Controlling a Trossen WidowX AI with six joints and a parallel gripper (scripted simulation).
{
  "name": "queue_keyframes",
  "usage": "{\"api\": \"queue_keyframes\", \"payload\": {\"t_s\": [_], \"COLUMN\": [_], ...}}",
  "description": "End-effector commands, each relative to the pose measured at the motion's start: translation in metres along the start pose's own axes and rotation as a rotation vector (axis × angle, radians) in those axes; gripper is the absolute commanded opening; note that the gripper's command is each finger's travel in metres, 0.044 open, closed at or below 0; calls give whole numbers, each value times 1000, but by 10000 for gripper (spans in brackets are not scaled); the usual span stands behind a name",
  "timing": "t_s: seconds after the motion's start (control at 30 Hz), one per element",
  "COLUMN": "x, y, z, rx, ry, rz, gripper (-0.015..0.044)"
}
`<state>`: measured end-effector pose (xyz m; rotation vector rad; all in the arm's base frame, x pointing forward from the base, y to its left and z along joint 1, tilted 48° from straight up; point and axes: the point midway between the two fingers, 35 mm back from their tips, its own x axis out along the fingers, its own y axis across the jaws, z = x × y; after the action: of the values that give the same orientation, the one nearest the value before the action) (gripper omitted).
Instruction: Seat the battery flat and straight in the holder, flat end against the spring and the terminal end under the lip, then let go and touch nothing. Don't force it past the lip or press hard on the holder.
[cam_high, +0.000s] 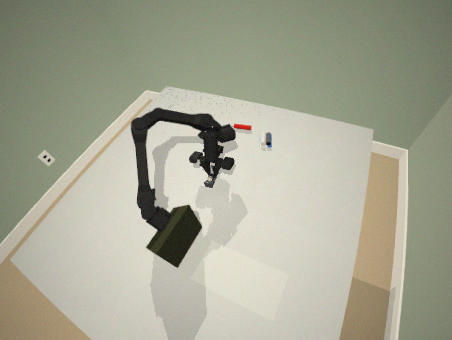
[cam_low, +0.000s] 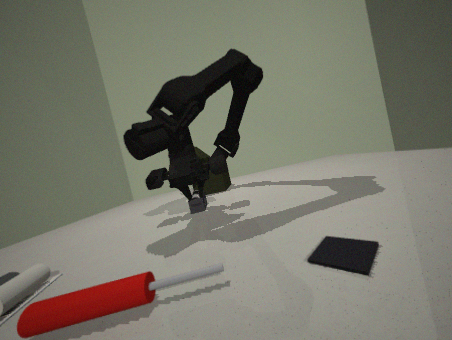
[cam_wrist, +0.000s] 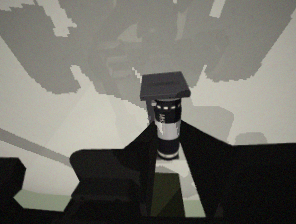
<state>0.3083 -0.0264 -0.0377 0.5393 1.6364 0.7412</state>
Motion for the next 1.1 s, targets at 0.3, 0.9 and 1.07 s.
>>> {"api": "queue_keyframes", "payload": {"t_s": [0.3, 0.9, 1.07], "x": [3, 6, 6], "y": [-2, -1, 0], "z": [3, 1, 0], "rx": [-4, -5, -6], "ry": [-80, -163, -186], "rz": [-6, -9, -10], "gripper": [80, 80, 80]}}
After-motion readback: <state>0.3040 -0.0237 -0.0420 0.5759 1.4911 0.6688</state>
